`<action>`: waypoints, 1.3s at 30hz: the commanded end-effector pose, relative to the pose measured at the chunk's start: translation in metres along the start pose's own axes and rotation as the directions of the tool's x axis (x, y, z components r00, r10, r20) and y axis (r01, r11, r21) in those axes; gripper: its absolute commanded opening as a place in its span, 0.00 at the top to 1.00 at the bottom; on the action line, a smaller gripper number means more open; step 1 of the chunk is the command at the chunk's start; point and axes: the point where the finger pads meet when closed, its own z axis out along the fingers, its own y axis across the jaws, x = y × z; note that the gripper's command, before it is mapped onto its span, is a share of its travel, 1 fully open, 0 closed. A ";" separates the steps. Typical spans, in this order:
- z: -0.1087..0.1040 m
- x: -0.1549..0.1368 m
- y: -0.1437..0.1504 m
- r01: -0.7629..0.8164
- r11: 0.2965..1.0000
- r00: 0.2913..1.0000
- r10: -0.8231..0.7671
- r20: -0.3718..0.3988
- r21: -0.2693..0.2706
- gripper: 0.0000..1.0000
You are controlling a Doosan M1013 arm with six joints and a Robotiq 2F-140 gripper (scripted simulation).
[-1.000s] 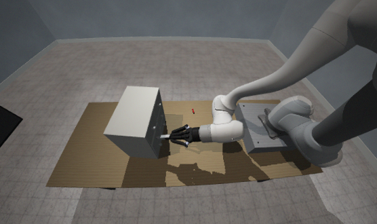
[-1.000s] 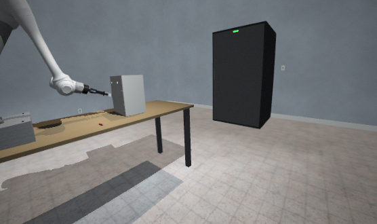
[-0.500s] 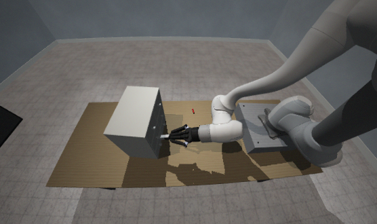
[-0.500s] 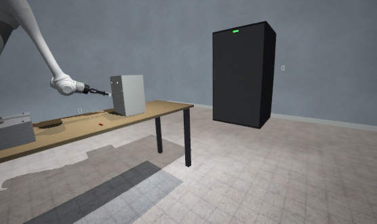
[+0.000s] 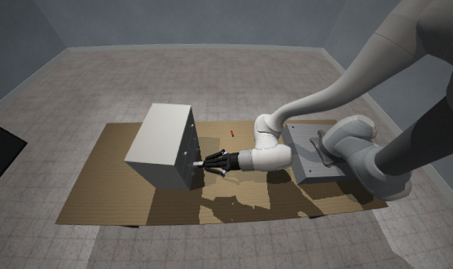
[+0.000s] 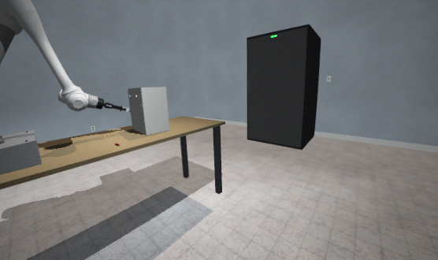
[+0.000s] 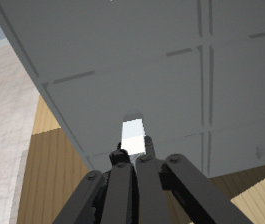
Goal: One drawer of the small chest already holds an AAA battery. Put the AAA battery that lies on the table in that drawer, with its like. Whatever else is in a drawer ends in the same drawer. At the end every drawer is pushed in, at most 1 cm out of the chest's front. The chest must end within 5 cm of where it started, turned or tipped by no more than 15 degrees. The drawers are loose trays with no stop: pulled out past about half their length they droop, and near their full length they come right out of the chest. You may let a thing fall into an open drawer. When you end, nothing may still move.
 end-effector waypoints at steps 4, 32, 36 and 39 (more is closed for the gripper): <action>0.000 0.000 0.000 0.000 1.000 1.000 0.000 0.000 0.000 1.00; 0.000 0.000 0.000 0.000 1.000 1.000 0.000 0.000 0.000 1.00; 0.000 0.000 0.000 0.000 1.000 1.000 0.000 0.000 0.000 1.00; -0.004 -0.001 0.000 0.000 1.000 1.000 0.000 0.000 0.000 1.00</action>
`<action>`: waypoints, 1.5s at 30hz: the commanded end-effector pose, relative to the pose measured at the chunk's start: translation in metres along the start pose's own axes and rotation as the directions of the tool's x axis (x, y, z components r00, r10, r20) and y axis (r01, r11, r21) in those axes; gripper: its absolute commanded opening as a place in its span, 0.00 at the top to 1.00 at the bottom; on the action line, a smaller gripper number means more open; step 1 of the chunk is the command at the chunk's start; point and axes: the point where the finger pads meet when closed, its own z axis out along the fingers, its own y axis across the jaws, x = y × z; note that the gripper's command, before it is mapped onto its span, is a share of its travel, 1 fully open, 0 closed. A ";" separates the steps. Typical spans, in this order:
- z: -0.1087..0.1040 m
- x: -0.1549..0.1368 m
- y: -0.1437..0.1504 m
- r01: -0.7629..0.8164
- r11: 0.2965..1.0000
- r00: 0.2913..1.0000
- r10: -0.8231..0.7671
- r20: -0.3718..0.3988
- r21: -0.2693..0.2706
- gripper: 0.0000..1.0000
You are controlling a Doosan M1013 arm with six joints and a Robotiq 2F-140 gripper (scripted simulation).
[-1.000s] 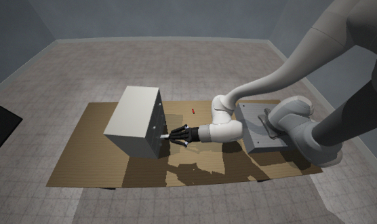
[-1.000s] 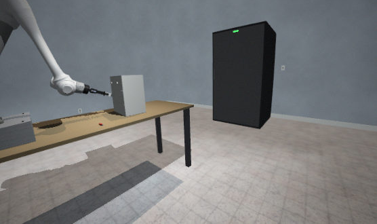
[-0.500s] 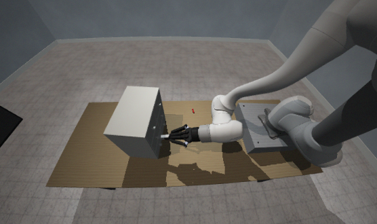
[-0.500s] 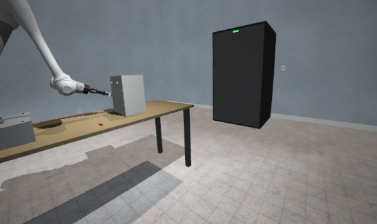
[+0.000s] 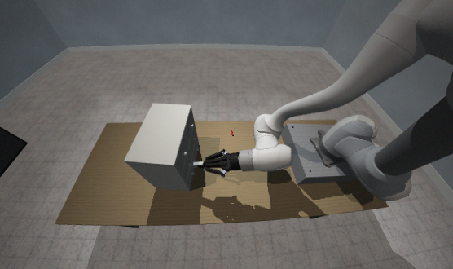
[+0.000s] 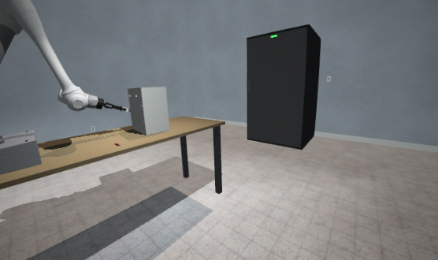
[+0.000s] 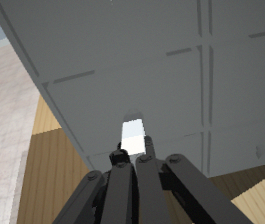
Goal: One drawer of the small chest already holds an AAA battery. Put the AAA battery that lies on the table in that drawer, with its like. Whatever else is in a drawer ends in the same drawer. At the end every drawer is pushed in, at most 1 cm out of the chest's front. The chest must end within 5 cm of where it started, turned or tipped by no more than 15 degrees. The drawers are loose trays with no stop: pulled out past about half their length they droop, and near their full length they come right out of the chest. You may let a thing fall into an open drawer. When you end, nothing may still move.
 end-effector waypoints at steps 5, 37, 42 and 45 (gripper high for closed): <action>-0.023 -0.008 0.000 0.000 1.000 1.000 0.000 0.000 0.000 1.00; -0.100 -0.015 0.000 0.000 1.000 1.000 0.000 0.000 0.000 1.00; -0.101 -0.015 0.000 0.000 1.000 1.000 0.000 0.008 0.000 1.00; -0.103 -0.014 0.000 0.000 1.000 1.000 0.000 0.025 -0.001 1.00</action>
